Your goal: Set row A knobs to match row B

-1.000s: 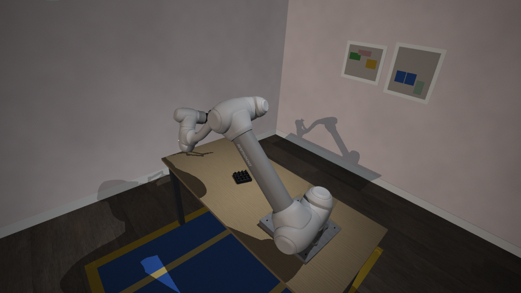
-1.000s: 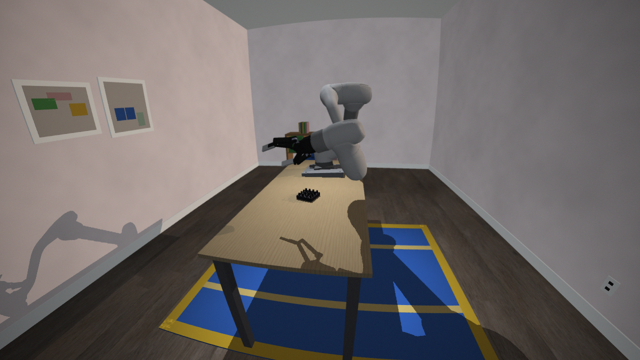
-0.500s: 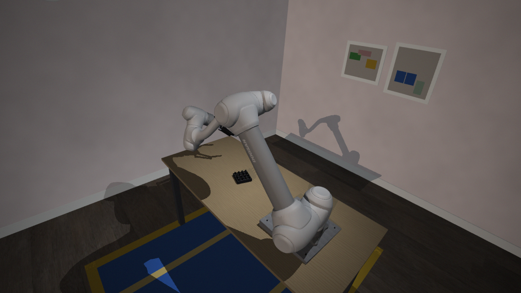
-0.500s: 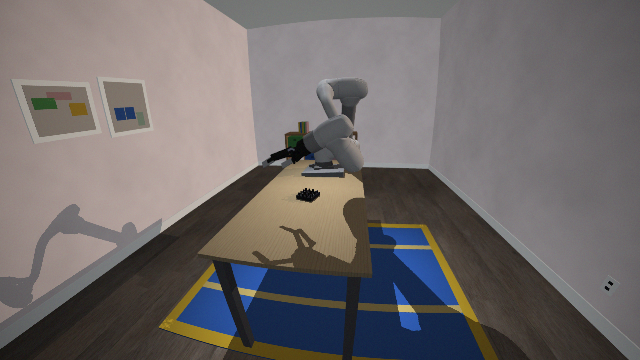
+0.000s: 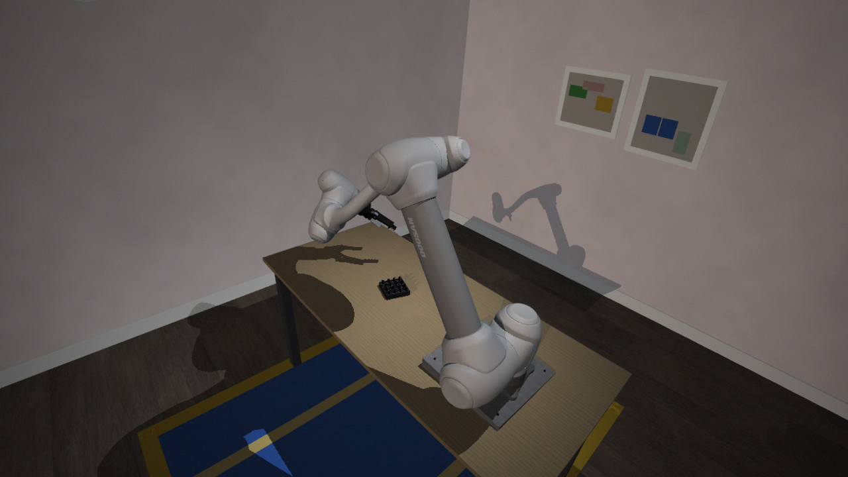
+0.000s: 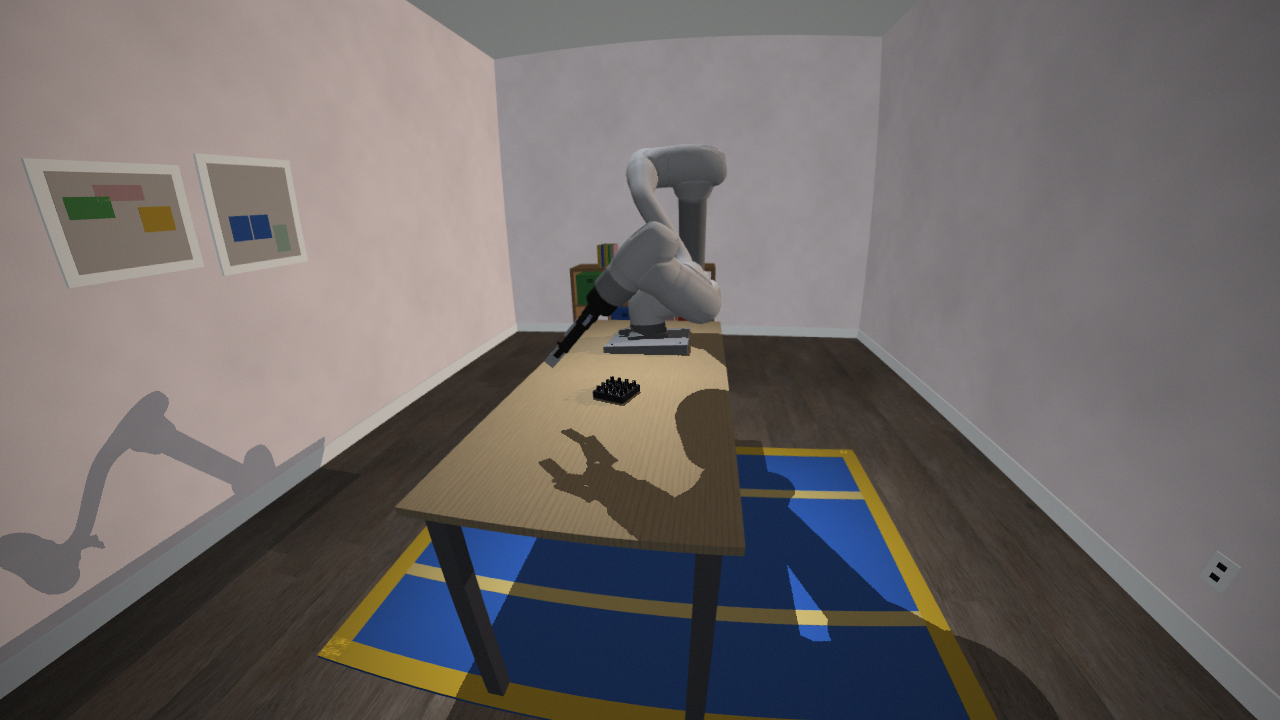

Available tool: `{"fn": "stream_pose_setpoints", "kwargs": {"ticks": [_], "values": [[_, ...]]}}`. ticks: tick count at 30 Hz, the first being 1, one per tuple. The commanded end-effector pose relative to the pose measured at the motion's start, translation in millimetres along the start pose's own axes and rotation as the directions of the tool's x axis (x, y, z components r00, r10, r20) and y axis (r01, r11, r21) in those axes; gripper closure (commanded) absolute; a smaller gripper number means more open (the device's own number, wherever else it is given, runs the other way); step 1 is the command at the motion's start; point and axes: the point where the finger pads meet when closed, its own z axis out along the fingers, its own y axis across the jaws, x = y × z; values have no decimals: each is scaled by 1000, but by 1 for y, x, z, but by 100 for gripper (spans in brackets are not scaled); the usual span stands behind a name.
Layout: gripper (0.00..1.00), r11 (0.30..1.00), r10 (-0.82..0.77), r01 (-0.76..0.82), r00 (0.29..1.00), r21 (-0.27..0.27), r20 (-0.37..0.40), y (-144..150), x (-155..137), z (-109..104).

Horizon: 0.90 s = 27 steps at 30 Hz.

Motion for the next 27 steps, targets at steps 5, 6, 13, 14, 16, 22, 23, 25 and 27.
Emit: {"fn": "stream_pose_setpoints", "kwargs": {"ticks": [5, 6, 13, 14, 16, 22, 23, 25, 27], "values": [[0, 968, -250, 246, 958, 45, 138, 30, -29, 19], [0, 959, -284, 279, 946, 57, 155, 34, -33, 21], [0, 862, -506, 475, 826, 177, 248, 67, -65, 34], [0, 844, -535, 498, 805, 198, 257, 71, -69, 35], [0, 825, -563, 520, 783, 220, 265, 76, -74, 36], [0, 700, -711, 618, 645, 357, 279, 103, -100, 40], [0, 667, -742, 634, 611, 391, 275, 110, -106, 41], [0, 617, -783, 653, 563, 439, 264, 119, -115, 41], [0, 566, -820, 666, 517, 486, 247, 128, -123, 41]]}}
